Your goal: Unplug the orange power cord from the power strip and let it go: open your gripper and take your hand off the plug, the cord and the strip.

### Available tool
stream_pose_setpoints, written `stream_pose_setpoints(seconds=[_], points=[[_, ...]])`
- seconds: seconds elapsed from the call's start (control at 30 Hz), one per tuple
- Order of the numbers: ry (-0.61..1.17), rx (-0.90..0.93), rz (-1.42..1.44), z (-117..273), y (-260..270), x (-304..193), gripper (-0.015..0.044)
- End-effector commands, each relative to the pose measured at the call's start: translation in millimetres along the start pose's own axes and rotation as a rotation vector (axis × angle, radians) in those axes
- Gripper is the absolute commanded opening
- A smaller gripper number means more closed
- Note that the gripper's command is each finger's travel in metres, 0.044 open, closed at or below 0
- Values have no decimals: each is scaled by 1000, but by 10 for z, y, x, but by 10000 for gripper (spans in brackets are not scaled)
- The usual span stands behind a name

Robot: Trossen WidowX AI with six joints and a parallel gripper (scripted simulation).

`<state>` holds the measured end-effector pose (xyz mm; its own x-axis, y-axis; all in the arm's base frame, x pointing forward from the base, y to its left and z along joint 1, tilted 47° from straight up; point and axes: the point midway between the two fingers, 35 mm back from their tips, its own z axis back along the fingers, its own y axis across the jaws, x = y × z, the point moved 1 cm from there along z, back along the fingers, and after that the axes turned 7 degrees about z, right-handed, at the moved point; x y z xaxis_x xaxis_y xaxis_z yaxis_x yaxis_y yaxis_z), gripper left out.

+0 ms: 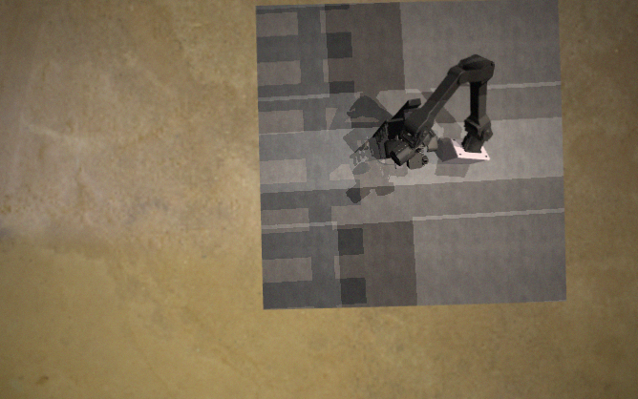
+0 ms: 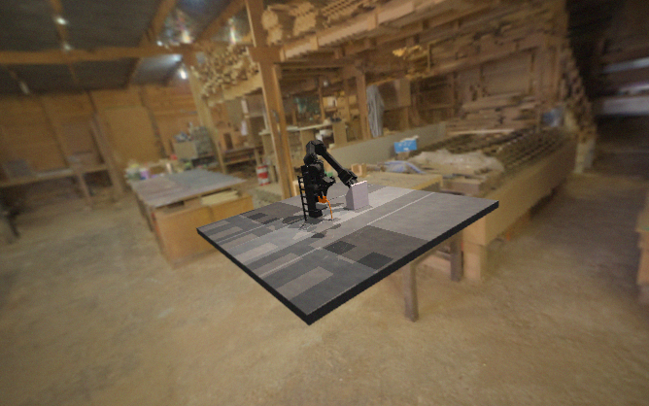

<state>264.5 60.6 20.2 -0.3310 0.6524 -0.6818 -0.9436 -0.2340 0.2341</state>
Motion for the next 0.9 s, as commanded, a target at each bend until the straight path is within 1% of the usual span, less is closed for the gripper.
stream_pose_setpoints(seconds=[0.0,0.87], points=[[0,-1,-2,4,-7,14,0],[-3,-4,2,40,-74,426,0]])
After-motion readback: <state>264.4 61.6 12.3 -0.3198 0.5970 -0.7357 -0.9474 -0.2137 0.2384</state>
